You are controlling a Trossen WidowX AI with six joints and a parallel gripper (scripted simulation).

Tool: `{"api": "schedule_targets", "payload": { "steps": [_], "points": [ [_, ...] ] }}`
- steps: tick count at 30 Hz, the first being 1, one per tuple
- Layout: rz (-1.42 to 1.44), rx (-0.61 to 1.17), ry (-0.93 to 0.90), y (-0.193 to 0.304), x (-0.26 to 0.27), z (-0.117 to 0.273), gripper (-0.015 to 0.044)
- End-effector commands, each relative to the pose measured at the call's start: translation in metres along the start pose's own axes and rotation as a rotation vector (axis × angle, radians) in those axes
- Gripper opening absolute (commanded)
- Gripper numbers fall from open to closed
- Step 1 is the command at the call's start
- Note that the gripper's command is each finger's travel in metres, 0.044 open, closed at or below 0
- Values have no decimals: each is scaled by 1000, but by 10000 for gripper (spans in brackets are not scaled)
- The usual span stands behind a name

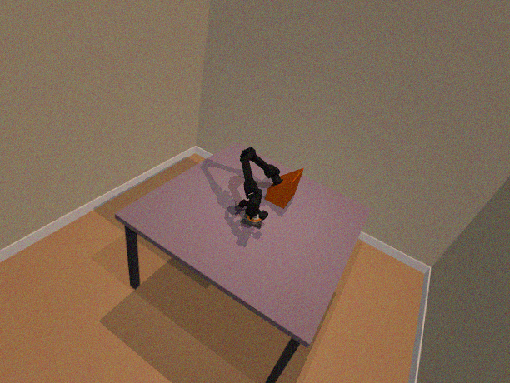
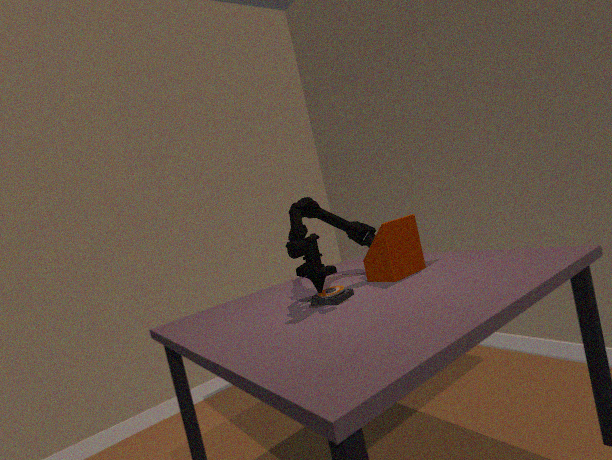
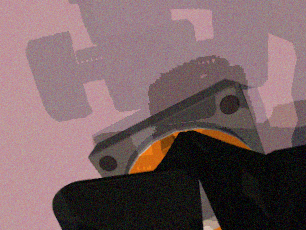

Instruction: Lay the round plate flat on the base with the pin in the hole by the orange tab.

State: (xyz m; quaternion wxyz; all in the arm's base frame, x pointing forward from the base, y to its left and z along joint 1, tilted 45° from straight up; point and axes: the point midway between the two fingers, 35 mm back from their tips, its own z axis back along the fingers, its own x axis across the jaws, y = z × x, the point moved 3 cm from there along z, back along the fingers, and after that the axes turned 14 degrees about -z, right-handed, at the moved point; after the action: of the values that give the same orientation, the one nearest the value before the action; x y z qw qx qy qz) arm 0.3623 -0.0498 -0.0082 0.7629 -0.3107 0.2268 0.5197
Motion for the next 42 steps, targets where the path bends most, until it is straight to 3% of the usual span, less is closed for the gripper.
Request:
{"api": "schedule_targets", "payload": {
  "steps": [1,42],
  "points": [
    [6,16,-1,5,6,-4,0],
    [7,16,-2,23,27,-2,0]
  ]
}}
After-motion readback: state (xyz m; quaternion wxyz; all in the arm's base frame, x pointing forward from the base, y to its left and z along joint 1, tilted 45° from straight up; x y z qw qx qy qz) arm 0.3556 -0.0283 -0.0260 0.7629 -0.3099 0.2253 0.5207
